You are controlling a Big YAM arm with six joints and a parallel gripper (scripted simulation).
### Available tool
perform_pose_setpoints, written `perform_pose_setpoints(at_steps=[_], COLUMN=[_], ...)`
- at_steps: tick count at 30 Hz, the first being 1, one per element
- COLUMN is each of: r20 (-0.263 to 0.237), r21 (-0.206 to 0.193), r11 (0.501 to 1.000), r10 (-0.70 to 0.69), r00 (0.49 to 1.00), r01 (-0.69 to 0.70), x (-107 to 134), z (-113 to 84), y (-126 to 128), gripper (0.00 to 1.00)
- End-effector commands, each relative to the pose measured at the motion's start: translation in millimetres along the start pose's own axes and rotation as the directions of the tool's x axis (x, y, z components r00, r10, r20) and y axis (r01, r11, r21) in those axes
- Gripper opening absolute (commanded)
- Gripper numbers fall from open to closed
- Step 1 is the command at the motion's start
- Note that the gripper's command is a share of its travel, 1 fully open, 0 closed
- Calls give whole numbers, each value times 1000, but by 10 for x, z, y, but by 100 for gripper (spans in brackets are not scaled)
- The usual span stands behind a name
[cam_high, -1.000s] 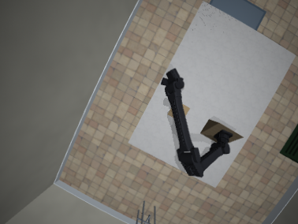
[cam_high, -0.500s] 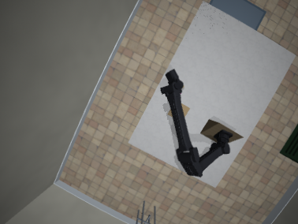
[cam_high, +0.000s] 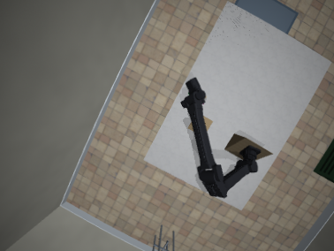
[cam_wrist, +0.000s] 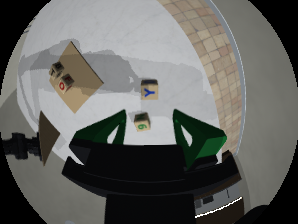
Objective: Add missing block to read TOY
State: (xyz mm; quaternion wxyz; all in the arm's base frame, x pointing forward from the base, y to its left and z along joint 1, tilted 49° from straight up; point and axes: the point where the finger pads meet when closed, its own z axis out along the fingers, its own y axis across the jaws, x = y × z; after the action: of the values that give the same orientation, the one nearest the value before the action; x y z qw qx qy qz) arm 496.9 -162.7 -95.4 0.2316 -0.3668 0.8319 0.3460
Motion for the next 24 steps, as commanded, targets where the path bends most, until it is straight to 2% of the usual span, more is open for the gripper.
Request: perform_pose_setpoints(at_steps=[1,17,24], r20=[5,5,2], r21=[30,29,27], r11=[998,998,998], r10=[-53,-53,-54], r00=[999,999,999], r01=[53,53,54], x=[-173,-174,-183], z=[-162,-158,-72], y=[-134,-134,-146], gripper=[63,63,63])
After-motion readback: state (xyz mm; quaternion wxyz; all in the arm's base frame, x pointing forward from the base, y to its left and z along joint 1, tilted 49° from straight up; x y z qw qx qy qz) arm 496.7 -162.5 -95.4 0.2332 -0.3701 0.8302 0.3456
